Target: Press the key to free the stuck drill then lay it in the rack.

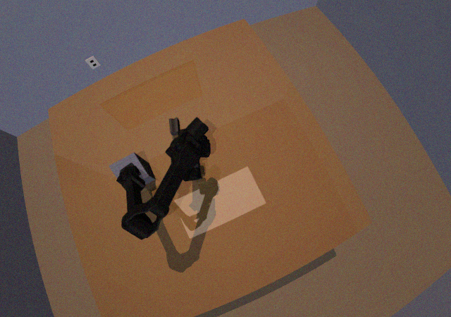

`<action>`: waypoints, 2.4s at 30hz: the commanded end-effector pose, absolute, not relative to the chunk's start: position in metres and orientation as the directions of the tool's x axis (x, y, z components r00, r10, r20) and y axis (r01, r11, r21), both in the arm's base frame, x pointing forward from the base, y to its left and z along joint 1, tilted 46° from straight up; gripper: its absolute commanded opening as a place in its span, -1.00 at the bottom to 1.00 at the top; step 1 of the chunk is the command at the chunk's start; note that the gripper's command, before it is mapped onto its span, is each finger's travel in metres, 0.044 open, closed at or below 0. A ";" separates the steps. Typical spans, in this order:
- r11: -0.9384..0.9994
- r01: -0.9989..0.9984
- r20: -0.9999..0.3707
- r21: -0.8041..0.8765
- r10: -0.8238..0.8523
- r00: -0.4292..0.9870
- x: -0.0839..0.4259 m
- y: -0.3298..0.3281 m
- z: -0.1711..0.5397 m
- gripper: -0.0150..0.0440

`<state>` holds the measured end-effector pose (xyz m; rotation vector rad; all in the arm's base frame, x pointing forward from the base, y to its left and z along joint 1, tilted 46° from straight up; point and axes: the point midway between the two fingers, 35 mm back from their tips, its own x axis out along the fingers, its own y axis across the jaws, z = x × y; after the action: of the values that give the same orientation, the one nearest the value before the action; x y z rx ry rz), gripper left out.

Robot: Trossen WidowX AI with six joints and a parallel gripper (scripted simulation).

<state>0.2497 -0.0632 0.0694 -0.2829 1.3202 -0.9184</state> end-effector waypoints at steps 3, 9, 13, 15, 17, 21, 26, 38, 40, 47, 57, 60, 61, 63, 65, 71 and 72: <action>0.618 0.404 -0.701 -0.675 -0.708 -0.088 0.239 -0.075 0.055 -0.49; 0.618 0.404 -0.701 -0.675 -0.708 -0.088 0.239 -0.076 0.054 -0.49; 0.618 0.404 -0.701 -0.675 -0.708 -0.088 0.238 -0.077 0.053 -0.49; 0.618 0.404 -0.701 -0.675 -0.708 -0.088 0.238 -0.077 0.053 -0.49; 0.618 0.404 -0.701 -0.675 -0.708 -0.088 0.238 -0.078 0.052 -0.49; 0.618 0.404 -0.701 -0.675 -0.708 -0.088 0.238 -0.079 0.052 -0.49; 0.618 0.404 -0.701 -0.675 -0.708 -0.088 0.237 -0.079 0.051 -0.49; 0.618 0.404 -0.701 -0.675 -0.708 -0.088 0.237 -0.080 0.051 -0.49; 0.618 0.404 -0.701 -0.675 -0.708 -0.088 0.237 -0.080 0.051 -0.49; 0.618 0.404 -0.701 -0.675 -0.708 -0.088 0.237 -0.080 0.051 -0.49; 0.618 0.404 -0.701 -0.675 -0.708 -0.088 0.237 -0.080 0.051 -0.49; 0.618 0.404 -0.701 -0.675 -0.708 -0.088 0.237 -0.080 0.051 -0.49; 0.618 0.404 -0.701 -0.675 -0.708 -0.088 0.237 -0.080 0.051 -0.49; 0.618 0.404 -0.701 -0.675 -0.708 -0.088 0.237 -0.080 0.051 -0.49; 0.618 0.404 -0.701 -0.675 -0.708 -0.088 0.237 -0.080 0.051 -0.49; 0.618 0.404 -0.701 -0.675 -0.708 -0.088 0.237 -0.080 0.051 -0.49; 0.618 0.404 -0.701 -0.675 -0.708 -0.088 0.237 -0.080 0.051 -0.49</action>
<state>0.2489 -0.0632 0.0680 -0.2856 1.3098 -0.8967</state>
